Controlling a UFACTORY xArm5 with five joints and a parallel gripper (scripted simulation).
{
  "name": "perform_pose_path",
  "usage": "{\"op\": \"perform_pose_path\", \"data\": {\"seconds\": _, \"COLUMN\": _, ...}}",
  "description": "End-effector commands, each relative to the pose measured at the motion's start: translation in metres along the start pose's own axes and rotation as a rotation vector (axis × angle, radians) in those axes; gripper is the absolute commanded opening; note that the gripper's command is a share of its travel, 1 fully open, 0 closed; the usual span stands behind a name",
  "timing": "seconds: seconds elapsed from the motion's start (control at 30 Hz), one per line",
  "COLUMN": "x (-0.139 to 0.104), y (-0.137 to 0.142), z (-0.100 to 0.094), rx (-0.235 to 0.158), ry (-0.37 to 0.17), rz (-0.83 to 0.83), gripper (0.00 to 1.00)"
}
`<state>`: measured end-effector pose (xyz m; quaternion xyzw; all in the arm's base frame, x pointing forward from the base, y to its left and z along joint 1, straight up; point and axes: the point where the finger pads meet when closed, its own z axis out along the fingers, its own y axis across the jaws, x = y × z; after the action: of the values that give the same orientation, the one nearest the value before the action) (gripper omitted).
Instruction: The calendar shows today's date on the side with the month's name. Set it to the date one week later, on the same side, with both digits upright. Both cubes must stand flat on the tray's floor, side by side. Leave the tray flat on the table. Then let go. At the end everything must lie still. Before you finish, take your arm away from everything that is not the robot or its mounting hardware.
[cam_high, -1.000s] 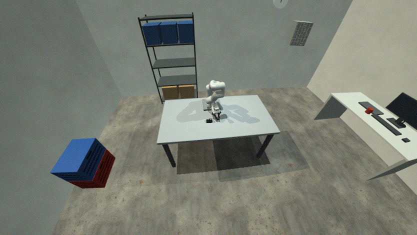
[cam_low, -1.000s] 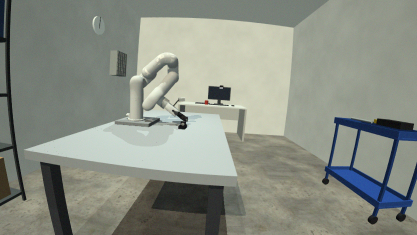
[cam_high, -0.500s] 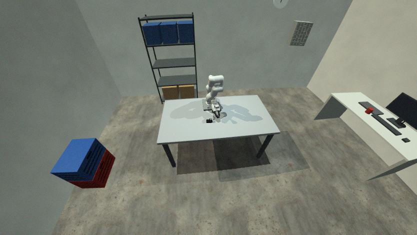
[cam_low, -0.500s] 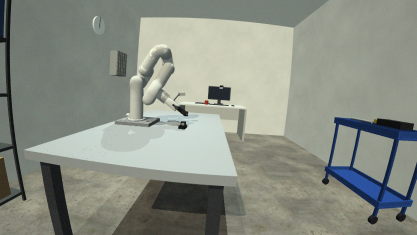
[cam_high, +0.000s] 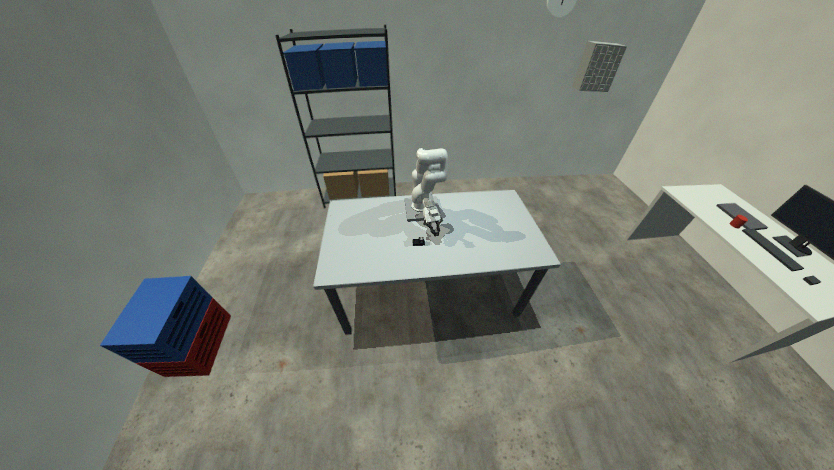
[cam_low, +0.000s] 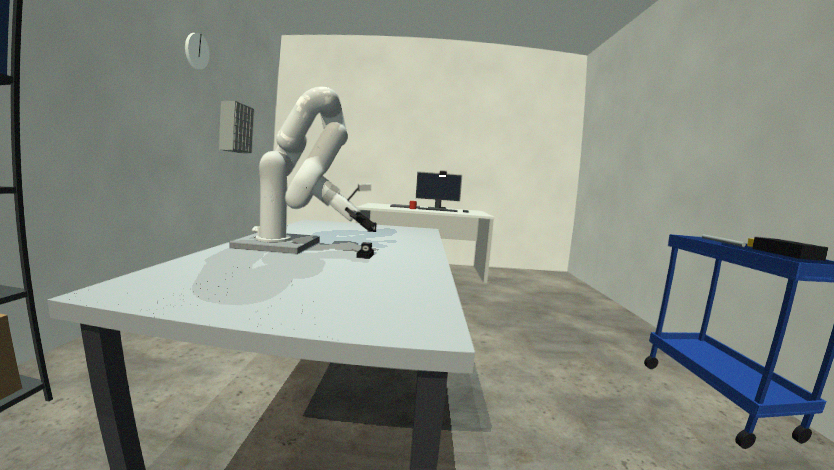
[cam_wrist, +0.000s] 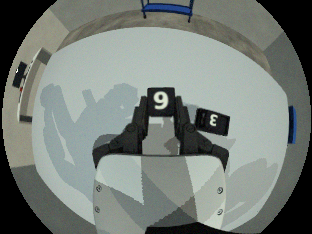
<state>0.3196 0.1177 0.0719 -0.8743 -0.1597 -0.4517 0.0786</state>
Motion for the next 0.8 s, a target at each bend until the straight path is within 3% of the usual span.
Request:
{"op": "perform_pose_path", "data": {"seconds": 0.0, "x": 0.0017, "y": 0.0001, "z": 0.0009, "rx": 0.000, "ry": -0.020, "rz": 0.000, "gripper": 0.29}}
{"op": "perform_pose_path", "data": {"seconds": 0.33, "x": 0.0026, "y": 0.0003, "z": 0.0007, "rx": 0.000, "ry": -0.114, "rz": 0.000, "gripper": 0.29}}
{"op": "perform_pose_path", "data": {"seconds": 0.77, "x": 0.0035, "y": 0.0005, "z": 0.0018, "rx": 0.000, "ry": -0.158, "rz": 0.000, "gripper": 0.29}}
